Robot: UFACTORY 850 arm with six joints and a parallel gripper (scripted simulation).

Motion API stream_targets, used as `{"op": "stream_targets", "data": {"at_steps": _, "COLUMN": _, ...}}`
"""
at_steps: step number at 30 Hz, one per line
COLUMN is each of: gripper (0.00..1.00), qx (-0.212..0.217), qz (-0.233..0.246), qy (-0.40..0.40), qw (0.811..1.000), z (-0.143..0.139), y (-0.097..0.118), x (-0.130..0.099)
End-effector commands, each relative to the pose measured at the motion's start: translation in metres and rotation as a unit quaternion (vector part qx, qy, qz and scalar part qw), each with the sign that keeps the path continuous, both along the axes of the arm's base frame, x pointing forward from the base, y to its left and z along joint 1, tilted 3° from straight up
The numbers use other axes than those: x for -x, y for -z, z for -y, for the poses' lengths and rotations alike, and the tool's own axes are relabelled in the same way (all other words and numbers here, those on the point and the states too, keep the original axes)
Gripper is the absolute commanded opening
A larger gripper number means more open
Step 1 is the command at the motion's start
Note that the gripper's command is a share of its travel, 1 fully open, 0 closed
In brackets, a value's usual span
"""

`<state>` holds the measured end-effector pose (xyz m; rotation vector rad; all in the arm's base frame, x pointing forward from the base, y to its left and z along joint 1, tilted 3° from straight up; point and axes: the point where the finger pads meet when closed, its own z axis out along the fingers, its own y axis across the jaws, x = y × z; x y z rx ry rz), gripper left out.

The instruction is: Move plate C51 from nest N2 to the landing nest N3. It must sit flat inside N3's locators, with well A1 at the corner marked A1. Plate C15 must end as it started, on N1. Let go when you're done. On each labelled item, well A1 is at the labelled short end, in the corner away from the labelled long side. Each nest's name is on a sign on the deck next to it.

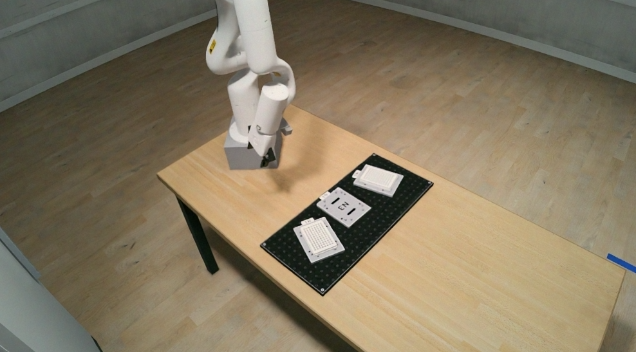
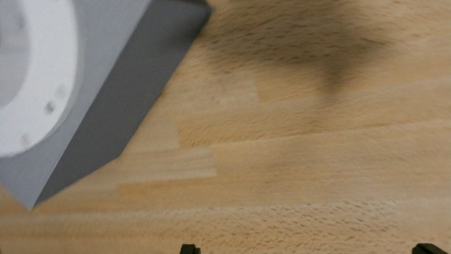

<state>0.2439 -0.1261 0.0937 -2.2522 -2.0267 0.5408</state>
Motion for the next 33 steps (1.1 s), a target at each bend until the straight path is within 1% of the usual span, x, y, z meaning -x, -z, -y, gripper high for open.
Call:
{"op": "stream_targets", "data": {"at_steps": 1, "gripper": 1.00, "qx": 0.018, "qz": 0.029, "qy": 0.071, "qw": 0.997, "z": -0.001, "y": 0.005, "x": -0.013}}
{"op": "stream_targets", "data": {"at_steps": 6, "gripper": 1.00, "qx": 0.029, "qz": 0.056, "qy": 0.149, "qw": 0.987, "z": -0.003, "y": 0.013, "x": -0.033}}
{"op": "stream_targets", "data": {"at_steps": 8, "gripper": 1.00, "qx": 0.029, "qz": 0.056, "qy": 0.149, "qw": 0.987, "z": -0.003, "y": 0.013, "x": -0.033}}
{"op": "stream_targets", "data": {"at_steps": 10, "gripper": 1.00, "qx": 0.033, "qz": 0.067, "qy": 0.180, "qw": 0.981, "z": -0.004, "y": 0.016, "x": -0.042}}
{"op": "stream_targets", "data": {"at_steps": 12, "gripper": 1.00, "qx": 0.036, "qz": 0.077, "qy": 0.210, "qw": 0.974, "z": -0.004, "y": 0.017, "x": -0.044}}
{"op": "stream_targets", "data": {"at_steps": 14, "gripper": 1.00, "qx": 0.040, "qz": 0.087, "qy": 0.241, "qw": 0.966, "z": -0.005, "y": 0.020, "x": -0.053}}
{"op": "stream_targets", "data": {"at_steps": 16, "gripper": 1.00, "qx": 0.043, "qz": 0.096, "qy": 0.269, "qw": 0.957, "z": -0.005, "y": 0.021, "x": -0.054}}
{"op": "stream_targets", "data": {"at_steps": 23, "gripper": 1.00, "qx": 0.052, "qz": 0.126, "qy": 0.374, "qw": 0.917, "z": -0.006, "y": 0.030, "x": -0.080}}
{"op": "stream_targets", "data": {"at_steps": 25, "gripper": 1.00, "qx": 0.052, "qz": 0.126, "qy": 0.374, "qw": 0.917, "z": -0.006, "y": 0.030, "x": -0.080}}
{"op": "stream_targets", "data": {"at_steps": 28, "gripper": 1.00, "qx": 0.054, "qz": 0.137, "qy": 0.418, "qw": 0.896, "z": -0.006, "y": 0.035, "x": -0.094}}
{"op": "stream_targets", "data": {"at_steps": 30, "gripper": 1.00, "qx": 0.056, "qz": 0.145, "qy": 0.447, "qw": 0.881, "z": -0.006, "y": 0.036, "x": -0.096}}
{"op": "stream_targets", "data": {"at_steps": 32, "gripper": 1.00, "qx": 0.057, "qz": 0.151, "qy": 0.475, "qw": 0.865, "z": -0.006, "y": 0.039, "x": -0.106}}
{"op": "stream_targets", "data": {"at_steps": 33, "gripper": 1.00, "qx": 0.058, "qz": 0.155, "qy": 0.489, "qw": 0.856, "z": -0.006, "y": 0.039, "x": -0.107}}
